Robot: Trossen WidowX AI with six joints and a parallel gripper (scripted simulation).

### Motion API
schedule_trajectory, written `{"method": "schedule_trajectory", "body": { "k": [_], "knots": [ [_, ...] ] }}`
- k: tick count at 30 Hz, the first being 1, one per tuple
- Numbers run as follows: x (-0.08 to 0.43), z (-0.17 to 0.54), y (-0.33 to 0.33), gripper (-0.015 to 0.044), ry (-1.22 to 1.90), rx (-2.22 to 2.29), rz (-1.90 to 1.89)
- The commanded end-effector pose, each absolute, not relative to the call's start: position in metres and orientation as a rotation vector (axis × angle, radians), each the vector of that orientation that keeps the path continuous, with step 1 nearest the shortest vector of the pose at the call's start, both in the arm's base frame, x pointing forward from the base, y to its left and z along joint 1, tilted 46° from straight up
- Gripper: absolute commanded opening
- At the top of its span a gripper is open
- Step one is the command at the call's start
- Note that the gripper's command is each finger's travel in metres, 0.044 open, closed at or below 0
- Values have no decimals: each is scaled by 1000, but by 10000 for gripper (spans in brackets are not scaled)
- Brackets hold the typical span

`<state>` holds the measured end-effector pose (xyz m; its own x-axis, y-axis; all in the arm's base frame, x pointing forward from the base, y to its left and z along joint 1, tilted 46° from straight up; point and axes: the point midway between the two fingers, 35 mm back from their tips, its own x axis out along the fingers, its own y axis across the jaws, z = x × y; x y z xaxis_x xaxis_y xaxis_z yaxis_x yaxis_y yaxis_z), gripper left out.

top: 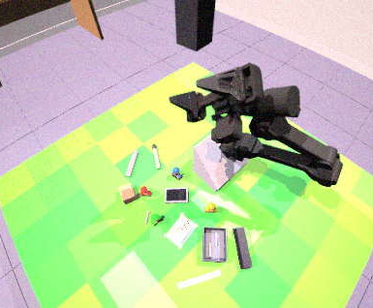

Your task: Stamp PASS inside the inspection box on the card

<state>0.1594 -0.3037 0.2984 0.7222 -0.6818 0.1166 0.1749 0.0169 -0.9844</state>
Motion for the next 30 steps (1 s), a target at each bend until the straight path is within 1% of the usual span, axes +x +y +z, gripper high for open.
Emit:
{"method": "schedule_trajectory", "body": {
  "k": [1, 3, 7, 12, 16, 20, 24, 30],
  "knots": [
    [161, 297, -304, 374, 452, -1393, -692],
    [178, 283, -309, 321, 446, -1290, -615],
    [230, 237, -310, 221, 456, -978, -384],
    [288, 179, -285, 221, 521, -590, -119],
    [320, 143, -255, 221, 599, -328, 36],
    [340, 117, -230, 221, 685, -133, 147],
    [366, 79, -182, 221, 872, 179, 309],
    [379, 44, -122, 221, 1132, 497, 438]
  ]
}}
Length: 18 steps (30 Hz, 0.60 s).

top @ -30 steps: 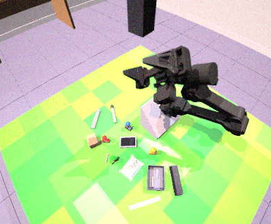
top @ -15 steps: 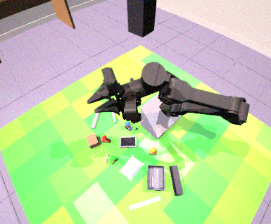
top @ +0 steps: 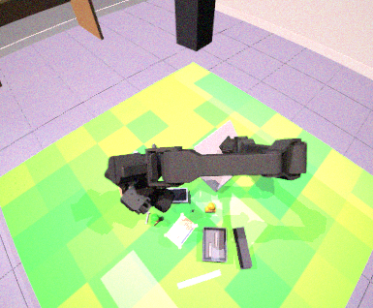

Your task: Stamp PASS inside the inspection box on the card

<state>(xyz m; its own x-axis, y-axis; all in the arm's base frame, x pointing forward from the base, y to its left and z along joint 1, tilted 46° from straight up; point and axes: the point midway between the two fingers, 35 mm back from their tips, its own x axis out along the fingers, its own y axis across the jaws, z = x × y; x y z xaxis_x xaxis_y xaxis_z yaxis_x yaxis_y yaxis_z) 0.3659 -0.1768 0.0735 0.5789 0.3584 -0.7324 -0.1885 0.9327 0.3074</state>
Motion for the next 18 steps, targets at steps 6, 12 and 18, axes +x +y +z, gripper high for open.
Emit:
{"method": "schedule_trajectory", "body": {
  "k": [6, 12, 18],
  "knots": [
    [380, 23, -75, 221, 1373, 721, 493],
    [377, 22, -75, 221, 1373, 721, 493],
    [376, 20, -74, 221, 1373, 721, 493]
  ]
}}
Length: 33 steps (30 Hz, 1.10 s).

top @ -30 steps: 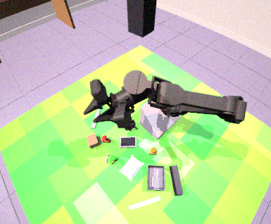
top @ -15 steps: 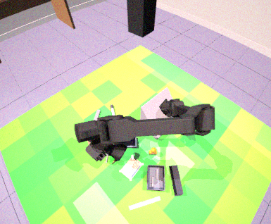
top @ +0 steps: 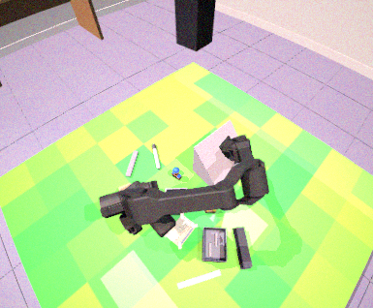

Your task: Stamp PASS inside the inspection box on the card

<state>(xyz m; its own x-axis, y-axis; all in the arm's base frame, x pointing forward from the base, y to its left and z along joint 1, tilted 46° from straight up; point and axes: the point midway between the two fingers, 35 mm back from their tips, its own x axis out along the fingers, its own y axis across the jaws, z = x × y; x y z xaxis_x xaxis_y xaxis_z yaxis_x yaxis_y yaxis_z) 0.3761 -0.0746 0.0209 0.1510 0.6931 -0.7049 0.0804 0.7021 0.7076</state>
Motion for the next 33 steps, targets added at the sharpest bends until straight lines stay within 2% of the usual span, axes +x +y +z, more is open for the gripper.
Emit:
{"method": "schedule_trajectory", "body": {
  "k": [1, 33],
  "knots": [
    [376, 19, -74, 221, 1373, 720, 493],
    [385, -18, -38, 221, 1372, 721, 493]
  ]
}}
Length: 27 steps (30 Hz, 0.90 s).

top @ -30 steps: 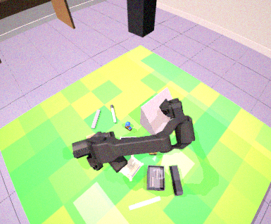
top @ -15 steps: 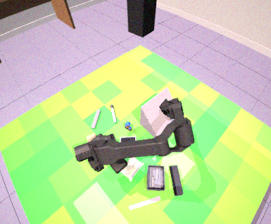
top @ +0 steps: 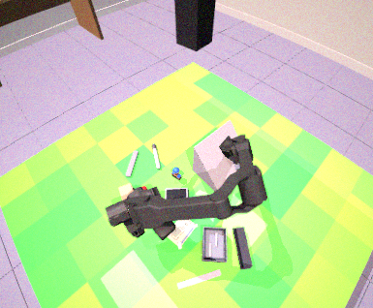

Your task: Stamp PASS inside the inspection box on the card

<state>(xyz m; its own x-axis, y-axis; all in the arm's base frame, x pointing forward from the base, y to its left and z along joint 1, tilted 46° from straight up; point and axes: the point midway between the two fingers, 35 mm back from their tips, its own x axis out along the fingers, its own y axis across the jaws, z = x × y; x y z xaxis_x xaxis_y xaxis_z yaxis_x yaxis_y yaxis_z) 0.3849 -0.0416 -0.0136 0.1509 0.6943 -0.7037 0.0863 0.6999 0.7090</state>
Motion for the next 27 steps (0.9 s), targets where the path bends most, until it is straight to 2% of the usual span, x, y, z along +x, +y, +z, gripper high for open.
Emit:
{"method": "schedule_trajectory", "body": {
  "k": [1, 15, 19, 27],
  "knots": [
    [385, -19, -36, 221, 1372, 721, 493],
    [386, -31, -23, 221, 1372, 723, 495],
    [386, -29, -24, 116, 1372, 714, 497],
    [386, -29, -24, 63, 1372, 714, 497]
  ]
}}
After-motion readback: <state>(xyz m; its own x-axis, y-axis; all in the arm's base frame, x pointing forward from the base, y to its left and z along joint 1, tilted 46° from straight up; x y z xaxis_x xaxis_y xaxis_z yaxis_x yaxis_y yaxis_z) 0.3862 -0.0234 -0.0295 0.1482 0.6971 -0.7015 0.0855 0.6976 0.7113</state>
